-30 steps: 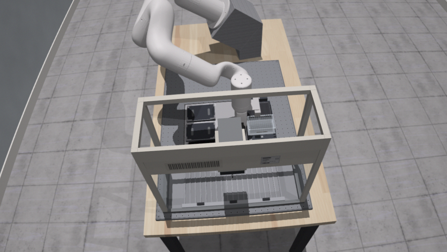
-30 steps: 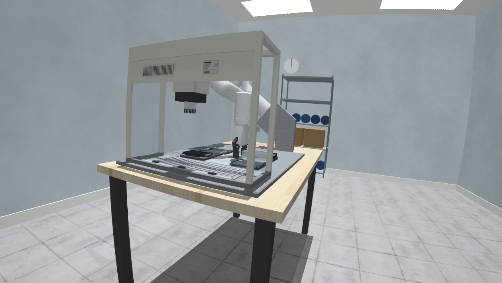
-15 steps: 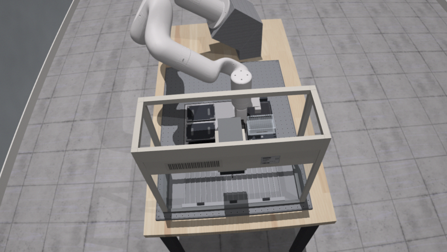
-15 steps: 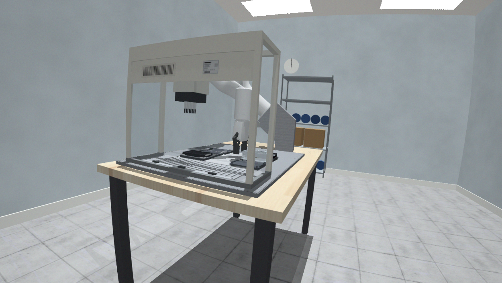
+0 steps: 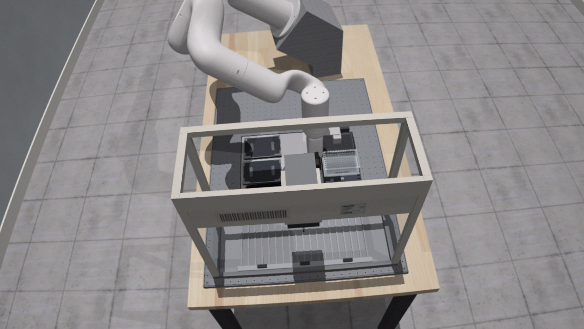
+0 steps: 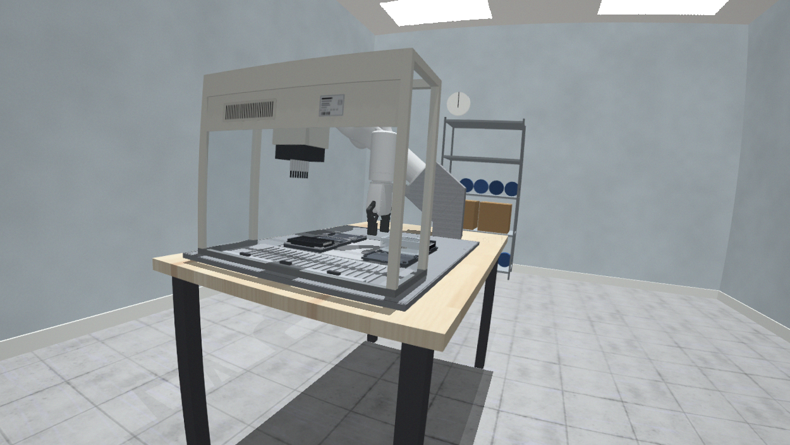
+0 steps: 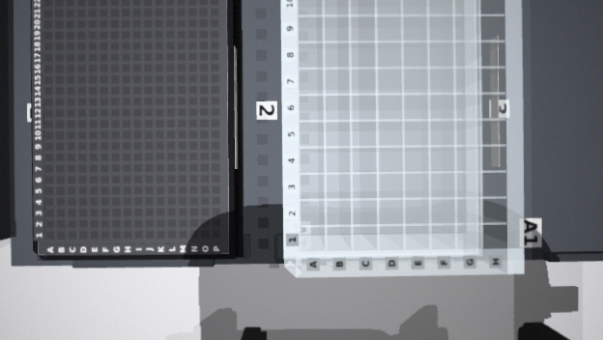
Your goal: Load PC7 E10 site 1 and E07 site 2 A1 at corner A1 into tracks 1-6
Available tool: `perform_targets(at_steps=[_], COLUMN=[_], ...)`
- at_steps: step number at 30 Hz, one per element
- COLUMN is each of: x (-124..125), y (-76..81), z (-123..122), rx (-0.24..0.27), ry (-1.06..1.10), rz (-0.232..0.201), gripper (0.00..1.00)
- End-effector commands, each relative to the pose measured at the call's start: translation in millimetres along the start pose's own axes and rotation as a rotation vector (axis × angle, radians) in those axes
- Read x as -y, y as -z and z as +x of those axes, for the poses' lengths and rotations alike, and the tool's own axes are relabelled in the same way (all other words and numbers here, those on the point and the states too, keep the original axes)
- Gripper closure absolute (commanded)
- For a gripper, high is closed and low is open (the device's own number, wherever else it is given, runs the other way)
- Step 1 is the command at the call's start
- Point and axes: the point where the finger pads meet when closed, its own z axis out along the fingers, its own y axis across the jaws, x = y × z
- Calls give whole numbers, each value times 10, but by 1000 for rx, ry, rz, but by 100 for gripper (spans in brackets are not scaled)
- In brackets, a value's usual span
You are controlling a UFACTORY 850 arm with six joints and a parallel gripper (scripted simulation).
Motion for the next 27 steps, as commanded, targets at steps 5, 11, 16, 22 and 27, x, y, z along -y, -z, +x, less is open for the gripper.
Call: perform_targets(at_steps=[5, 11, 16, 22, 27], x=[-7, -7, -7, -7, -7], y=[147, 247, 297, 397, 481], z=[1, 1, 1, 1, 1], rx=[0, 0, 0, 0, 0], ry=[0, 0, 0, 0, 0], rz=[-1, -1, -1, -1, -1], gripper=[0, 0, 0, 0, 0])
